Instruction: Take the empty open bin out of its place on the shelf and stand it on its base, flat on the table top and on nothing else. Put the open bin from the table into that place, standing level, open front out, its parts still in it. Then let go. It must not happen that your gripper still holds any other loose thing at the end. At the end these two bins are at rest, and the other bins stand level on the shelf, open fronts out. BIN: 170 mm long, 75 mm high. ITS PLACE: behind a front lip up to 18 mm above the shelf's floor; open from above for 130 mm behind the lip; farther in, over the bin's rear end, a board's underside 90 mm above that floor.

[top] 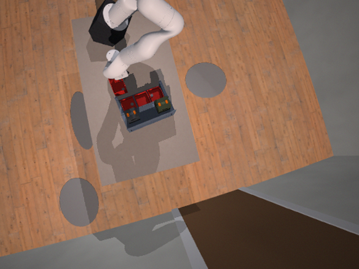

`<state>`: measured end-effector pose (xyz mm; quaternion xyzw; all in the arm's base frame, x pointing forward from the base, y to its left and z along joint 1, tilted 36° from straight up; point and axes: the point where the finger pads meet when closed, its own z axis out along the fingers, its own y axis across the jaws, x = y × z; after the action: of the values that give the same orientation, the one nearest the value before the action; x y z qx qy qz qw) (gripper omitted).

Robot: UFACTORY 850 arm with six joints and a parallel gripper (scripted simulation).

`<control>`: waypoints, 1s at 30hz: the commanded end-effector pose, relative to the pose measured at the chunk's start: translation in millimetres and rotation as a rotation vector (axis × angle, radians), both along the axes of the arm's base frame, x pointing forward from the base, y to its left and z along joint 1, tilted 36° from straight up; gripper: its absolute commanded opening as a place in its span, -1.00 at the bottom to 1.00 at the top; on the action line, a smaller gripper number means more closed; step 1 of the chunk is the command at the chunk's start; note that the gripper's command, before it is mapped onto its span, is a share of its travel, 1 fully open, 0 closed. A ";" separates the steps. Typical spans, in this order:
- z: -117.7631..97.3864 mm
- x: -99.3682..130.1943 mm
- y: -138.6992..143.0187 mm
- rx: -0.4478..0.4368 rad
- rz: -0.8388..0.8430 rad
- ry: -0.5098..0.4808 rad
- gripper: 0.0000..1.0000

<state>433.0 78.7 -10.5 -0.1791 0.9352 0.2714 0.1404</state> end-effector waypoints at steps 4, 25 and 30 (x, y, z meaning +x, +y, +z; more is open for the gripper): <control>8.8 -1.2 -6.1 0.000 0.000 -0.001 -0.49; 33.6 -6.3 -23.1 0.000 0.000 -0.001 -0.49; 38.2 -7.2 -26.2 0.000 0.000 -0.001 -0.49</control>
<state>425.9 55.0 24.2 -0.1791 0.9352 0.2714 0.1403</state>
